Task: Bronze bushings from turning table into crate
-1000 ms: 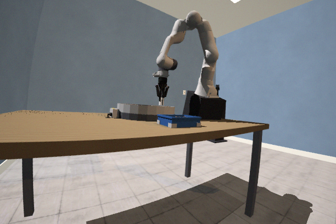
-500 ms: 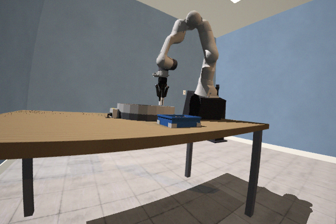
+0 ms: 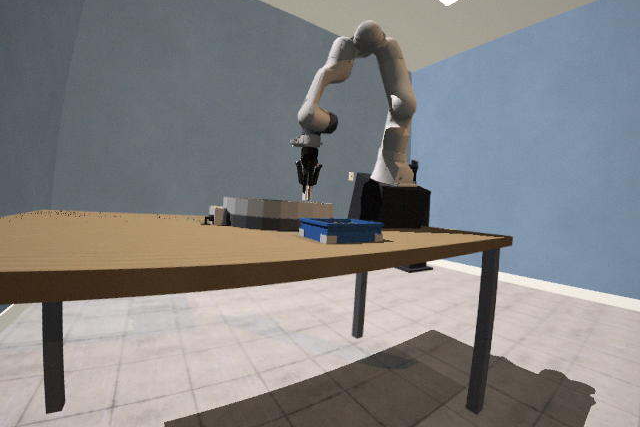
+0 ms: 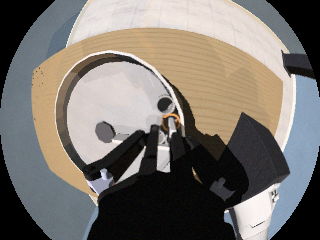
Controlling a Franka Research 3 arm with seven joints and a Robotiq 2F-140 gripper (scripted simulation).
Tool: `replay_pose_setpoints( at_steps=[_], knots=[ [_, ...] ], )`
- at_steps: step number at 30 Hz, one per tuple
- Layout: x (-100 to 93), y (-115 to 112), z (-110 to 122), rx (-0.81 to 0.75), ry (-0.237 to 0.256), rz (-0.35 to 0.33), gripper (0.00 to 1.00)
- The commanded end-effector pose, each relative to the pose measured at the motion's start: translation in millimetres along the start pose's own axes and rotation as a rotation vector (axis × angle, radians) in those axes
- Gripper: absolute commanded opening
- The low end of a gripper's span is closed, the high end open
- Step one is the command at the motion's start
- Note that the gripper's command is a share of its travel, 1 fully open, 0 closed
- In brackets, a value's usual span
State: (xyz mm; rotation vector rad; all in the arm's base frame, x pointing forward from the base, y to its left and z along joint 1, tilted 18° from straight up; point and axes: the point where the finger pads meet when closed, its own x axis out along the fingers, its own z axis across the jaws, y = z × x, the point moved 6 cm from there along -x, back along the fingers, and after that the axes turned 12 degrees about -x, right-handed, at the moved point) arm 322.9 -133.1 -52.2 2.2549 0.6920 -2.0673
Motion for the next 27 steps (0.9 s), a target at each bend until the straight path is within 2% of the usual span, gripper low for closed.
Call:
replay_pose_setpoints(
  at_steps=[1,27],
  knots=[
    [0.3,0.1,-0.4,-0.004,-0.001,0.0,0.1],
    [4.8,-0.2,-0.3,-0.004,-0.001,0.0,0.1]
  ],
)
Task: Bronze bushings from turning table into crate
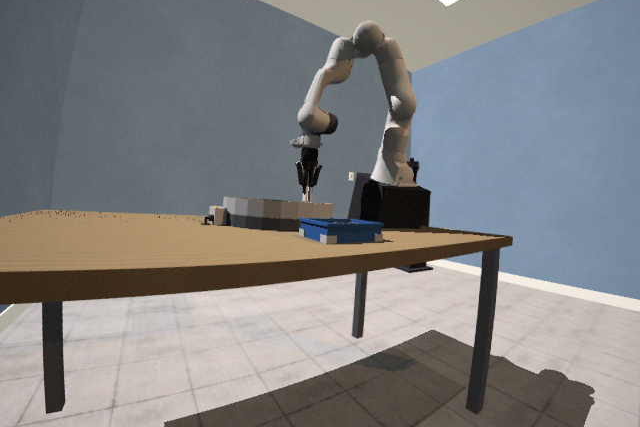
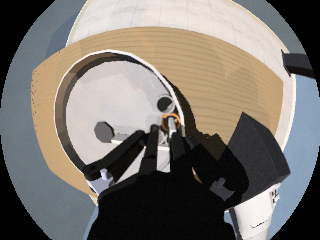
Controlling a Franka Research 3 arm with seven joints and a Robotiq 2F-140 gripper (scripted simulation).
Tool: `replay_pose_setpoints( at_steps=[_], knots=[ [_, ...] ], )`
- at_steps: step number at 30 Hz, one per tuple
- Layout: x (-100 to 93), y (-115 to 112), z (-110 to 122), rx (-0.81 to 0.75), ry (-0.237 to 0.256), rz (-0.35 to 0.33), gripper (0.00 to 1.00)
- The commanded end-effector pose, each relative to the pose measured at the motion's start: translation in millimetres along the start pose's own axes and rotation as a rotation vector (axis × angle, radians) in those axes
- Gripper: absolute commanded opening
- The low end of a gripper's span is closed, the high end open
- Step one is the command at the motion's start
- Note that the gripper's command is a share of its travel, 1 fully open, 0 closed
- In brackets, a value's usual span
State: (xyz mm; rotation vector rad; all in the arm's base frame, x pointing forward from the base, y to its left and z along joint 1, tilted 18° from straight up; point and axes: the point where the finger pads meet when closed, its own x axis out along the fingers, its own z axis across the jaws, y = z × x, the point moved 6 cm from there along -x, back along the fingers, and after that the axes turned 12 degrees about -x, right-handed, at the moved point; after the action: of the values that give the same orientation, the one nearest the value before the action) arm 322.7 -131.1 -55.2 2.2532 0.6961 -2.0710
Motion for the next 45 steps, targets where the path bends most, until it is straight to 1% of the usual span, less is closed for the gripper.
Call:
replay_pose_setpoints(
  at_steps=[1,36,41,45],
  knots=[
    [1.3,0.8,-0.4,-0.004,0.001,0.003,0.1],
    [1.4,0.8,-0.4,-0.004,0.001,0.003,0.1],
    [4.1,0.9,-0.4,-0.004,0.001,0.003,0.1],
    [10.8,1.2,-0.6,-0.005,0.001,0.003,0.1]
  ],
)
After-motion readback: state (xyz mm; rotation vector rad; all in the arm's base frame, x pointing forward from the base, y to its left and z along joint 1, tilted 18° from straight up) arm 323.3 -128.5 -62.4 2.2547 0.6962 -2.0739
